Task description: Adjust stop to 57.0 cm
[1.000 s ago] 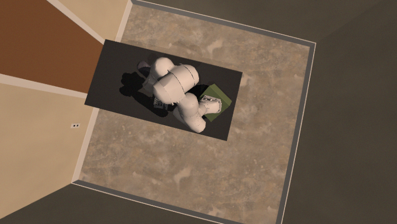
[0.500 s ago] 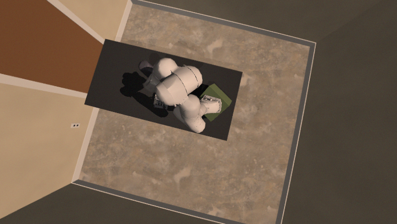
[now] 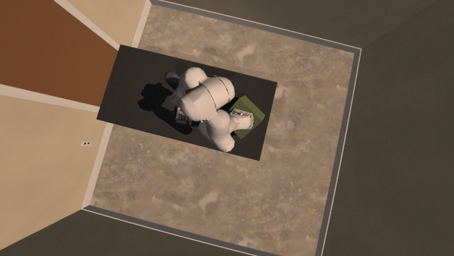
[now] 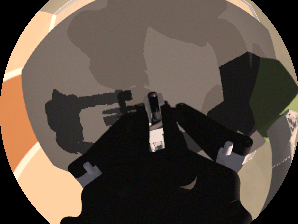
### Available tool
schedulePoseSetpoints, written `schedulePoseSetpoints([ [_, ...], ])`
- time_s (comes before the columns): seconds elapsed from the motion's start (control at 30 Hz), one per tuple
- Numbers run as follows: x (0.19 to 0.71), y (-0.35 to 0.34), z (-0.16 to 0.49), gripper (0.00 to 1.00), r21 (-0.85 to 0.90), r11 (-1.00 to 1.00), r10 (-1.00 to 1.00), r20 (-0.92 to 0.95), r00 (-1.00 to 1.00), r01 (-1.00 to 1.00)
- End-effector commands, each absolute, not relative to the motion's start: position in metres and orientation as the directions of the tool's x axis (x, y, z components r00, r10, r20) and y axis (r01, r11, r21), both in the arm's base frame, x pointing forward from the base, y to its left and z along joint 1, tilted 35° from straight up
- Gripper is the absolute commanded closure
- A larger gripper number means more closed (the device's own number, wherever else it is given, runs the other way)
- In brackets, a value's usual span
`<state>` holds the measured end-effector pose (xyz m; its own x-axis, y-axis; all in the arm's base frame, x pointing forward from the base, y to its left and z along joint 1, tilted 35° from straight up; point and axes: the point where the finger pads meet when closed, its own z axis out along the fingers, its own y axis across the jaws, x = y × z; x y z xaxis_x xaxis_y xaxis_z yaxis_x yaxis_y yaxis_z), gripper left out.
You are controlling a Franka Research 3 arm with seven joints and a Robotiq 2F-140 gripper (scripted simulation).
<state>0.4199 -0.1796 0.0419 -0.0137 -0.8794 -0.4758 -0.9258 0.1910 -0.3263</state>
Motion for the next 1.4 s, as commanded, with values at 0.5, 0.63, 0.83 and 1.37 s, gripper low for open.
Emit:
schedulePoseSetpoints([
  [0.5, 0.427, -0.168, 0.016, 0.96, -0.333, 0.186, -0.883, -0.469, -0.009, -0.925],
  [0.63, 0.432, -0.166, 0.012, 0.96, -0.333, 0.186, -0.883, -0.469, -0.009, -0.925],
  [0.83, 0.441, -0.164, 0.008, 0.96, -0.333, 0.186, -0.883, -0.469, -0.009, -0.925],
  [1.37, 0.475, -0.169, 0.017, 0.96, -0.333, 0.186, -0.883, -0.469, -0.009, -0.925],
])
